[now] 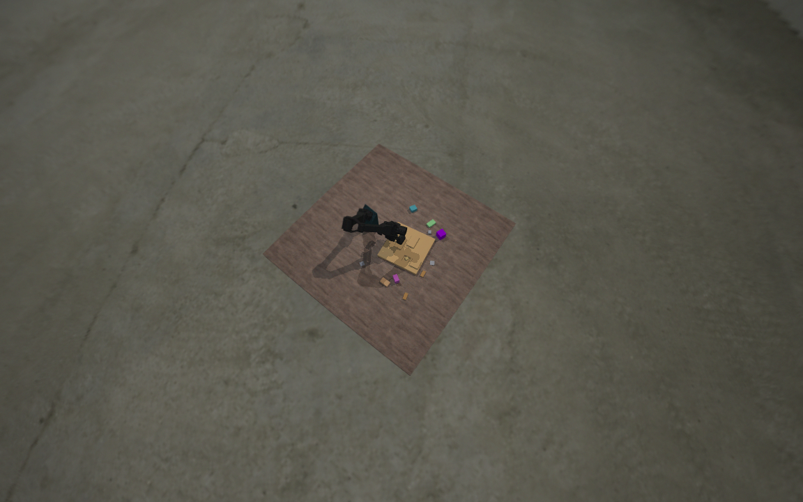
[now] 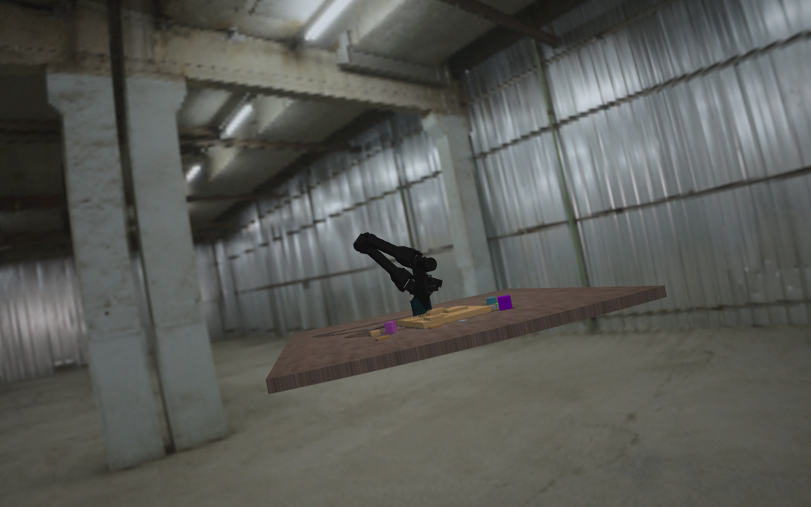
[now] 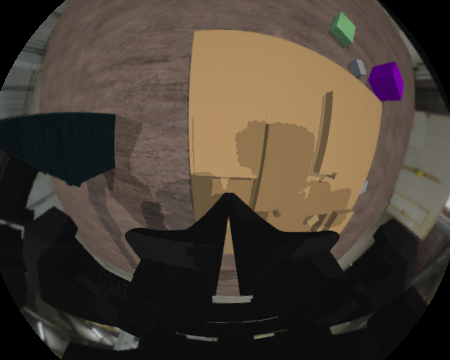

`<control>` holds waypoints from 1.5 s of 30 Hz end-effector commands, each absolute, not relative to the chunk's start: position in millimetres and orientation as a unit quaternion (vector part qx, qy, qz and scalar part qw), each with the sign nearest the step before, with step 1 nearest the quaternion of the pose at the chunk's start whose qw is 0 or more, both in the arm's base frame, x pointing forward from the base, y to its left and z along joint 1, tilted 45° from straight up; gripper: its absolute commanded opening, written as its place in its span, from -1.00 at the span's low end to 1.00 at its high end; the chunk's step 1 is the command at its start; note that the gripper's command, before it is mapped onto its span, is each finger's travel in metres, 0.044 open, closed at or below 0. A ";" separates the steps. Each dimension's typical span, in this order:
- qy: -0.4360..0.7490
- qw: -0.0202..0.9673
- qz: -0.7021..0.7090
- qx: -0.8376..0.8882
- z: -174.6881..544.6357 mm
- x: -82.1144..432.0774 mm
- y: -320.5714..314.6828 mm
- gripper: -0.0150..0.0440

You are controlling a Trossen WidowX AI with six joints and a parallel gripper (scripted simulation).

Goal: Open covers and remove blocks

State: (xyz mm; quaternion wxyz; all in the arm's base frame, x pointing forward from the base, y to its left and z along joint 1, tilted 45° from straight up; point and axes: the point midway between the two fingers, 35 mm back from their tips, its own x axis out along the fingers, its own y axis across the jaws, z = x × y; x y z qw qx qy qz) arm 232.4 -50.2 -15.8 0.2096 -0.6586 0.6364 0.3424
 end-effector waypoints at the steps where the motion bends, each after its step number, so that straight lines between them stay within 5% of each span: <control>1: 0.636 0.206 0.343 -0.659 -19.1 231.6 -53.5 -0.49; 45: 0.635 0.208 0.345 -0.659 -46.9 228.4 -41.5 -0.49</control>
